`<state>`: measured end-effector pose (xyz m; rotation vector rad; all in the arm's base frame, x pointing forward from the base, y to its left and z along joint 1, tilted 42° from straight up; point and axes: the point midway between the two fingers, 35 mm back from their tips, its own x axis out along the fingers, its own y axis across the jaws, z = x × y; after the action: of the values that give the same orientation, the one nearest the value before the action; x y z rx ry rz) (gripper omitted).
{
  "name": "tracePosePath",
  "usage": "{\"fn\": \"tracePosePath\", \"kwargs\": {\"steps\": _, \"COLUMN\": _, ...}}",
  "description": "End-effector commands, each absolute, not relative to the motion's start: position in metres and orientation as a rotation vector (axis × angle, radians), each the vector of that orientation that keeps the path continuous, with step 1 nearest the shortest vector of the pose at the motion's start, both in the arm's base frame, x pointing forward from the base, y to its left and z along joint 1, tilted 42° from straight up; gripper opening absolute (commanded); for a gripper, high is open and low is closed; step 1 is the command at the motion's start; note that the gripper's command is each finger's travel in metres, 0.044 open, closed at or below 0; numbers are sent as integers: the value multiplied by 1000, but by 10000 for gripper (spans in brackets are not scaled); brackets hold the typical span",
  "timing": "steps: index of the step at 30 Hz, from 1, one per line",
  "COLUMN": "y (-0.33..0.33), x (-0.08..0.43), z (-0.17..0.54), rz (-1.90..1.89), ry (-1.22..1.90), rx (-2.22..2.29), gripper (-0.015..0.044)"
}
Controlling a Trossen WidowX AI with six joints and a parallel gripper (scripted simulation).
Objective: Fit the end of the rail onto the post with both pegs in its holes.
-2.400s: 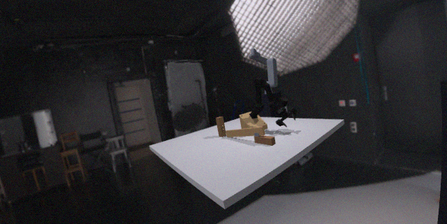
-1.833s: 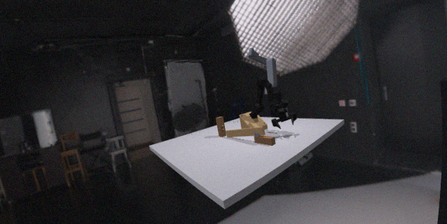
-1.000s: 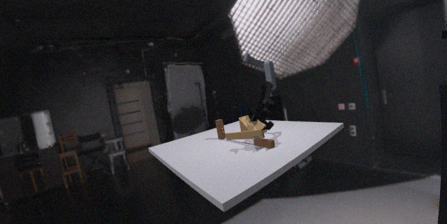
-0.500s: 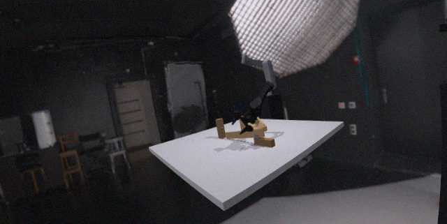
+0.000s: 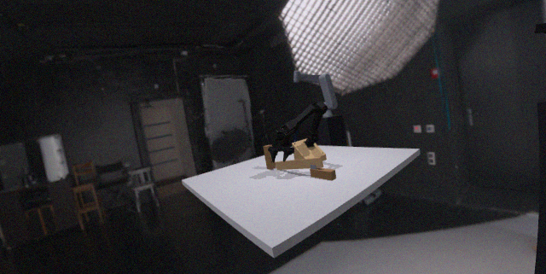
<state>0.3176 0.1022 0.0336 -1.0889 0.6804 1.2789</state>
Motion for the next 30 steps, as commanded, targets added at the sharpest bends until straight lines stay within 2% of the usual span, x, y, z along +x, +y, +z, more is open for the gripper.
{"fn": "tracePosePath", "kwargs": {"steps": 1, "y": 67, "x": 276, "z": 12, "rz": 1584, "ry": 617, "rx": -881, "gripper": 440}}
{"fn": "tracePosePath", "kwargs": {"steps": 30, "y": 76, "x": 265, "z": -8, "rz": 1636, "ry": 561, "rx": -792, "gripper": 440}}
